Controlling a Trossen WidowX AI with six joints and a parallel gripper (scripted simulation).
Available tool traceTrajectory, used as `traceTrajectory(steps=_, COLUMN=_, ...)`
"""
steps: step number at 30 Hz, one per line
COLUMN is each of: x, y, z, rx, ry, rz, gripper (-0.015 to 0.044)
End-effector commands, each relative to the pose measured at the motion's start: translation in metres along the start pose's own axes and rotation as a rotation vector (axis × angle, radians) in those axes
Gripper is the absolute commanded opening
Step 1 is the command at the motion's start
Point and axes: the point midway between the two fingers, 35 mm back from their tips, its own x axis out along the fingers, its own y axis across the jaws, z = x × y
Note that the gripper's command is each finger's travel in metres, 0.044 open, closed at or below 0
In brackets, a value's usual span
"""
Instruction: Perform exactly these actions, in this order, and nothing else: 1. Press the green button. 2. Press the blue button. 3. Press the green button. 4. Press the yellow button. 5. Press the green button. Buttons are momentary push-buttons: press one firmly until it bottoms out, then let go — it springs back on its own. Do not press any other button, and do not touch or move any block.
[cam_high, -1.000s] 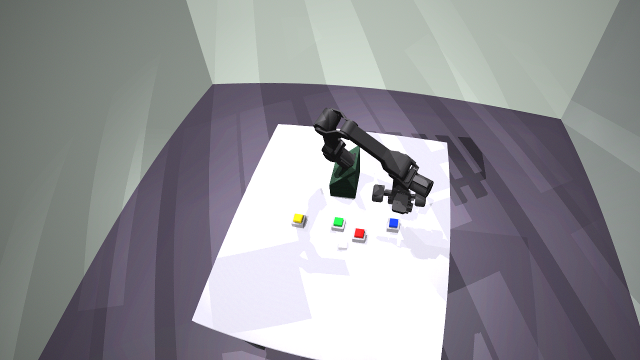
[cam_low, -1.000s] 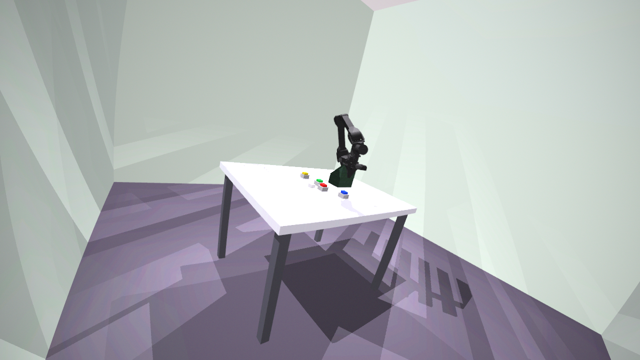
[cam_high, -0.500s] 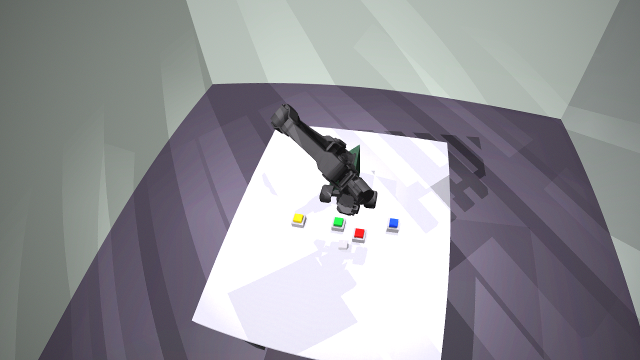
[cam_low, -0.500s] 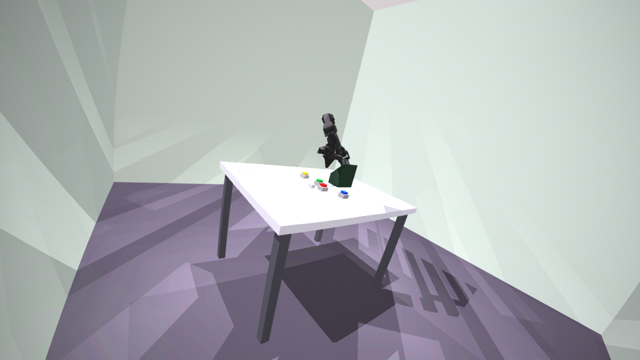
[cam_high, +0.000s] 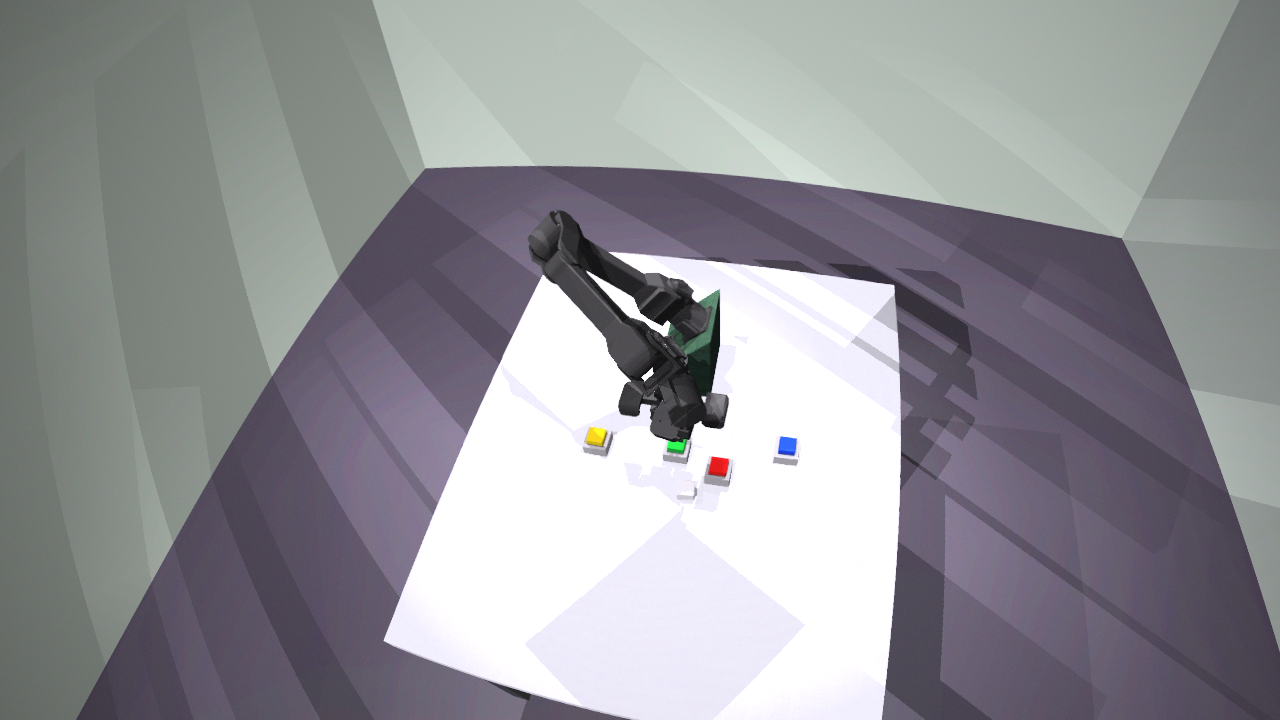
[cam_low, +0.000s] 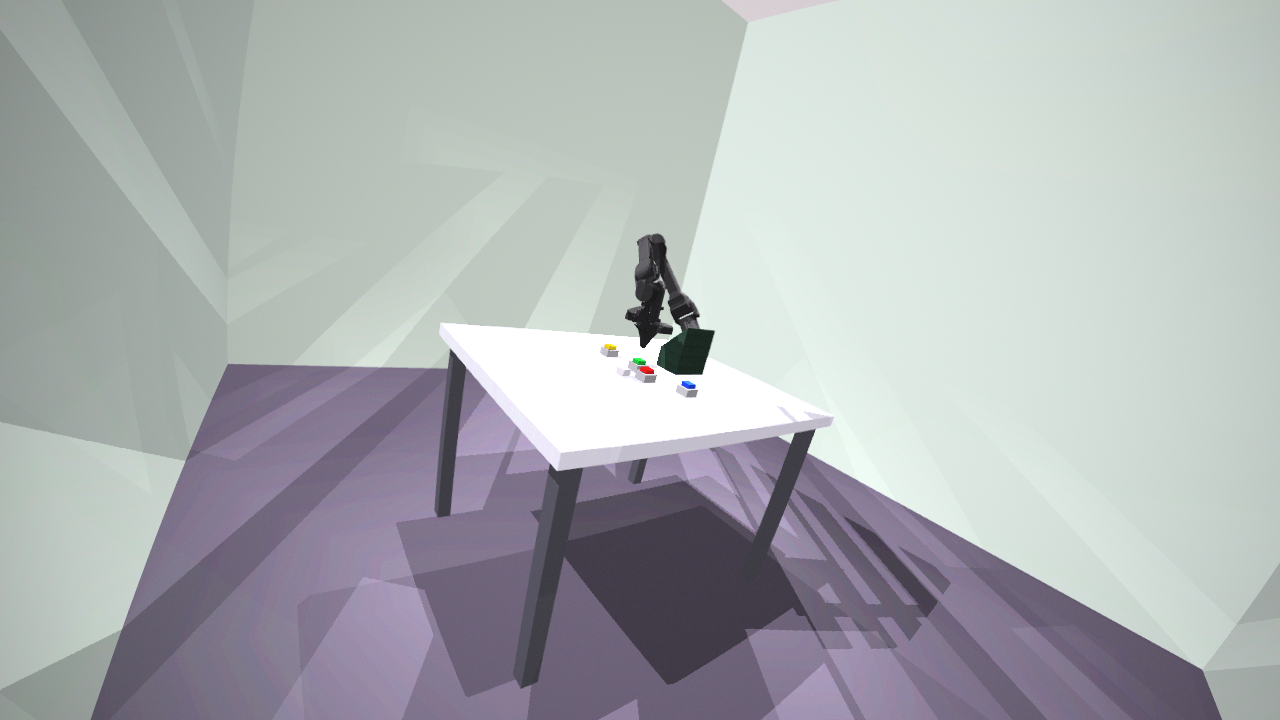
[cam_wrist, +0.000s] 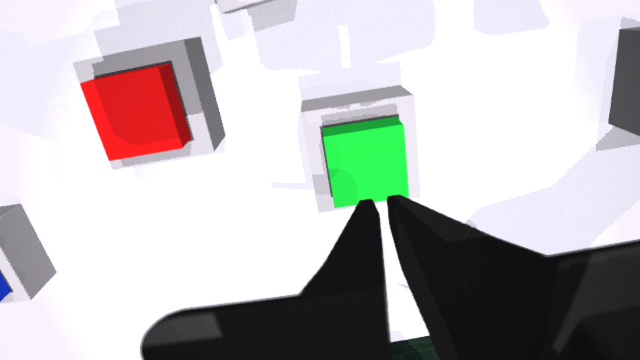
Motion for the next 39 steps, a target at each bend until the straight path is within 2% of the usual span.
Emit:
traceTrajectory(steps=1, x=0.017, y=-0.002, z=-0.003, rx=-0.010, ry=0.002, rz=-0.008, gripper=0.0020)
traceTrajectory(steps=23, x=0.048, y=-0.002, z=-0.004, rx=-0.010, ry=0.002, rz=-0.009, gripper=0.0020)
traceTrajectory(steps=39, x=0.049, y=-0.002, z=-0.004, rx=-0.010, ry=0.002, rz=-0.010, gripper=0.0020)
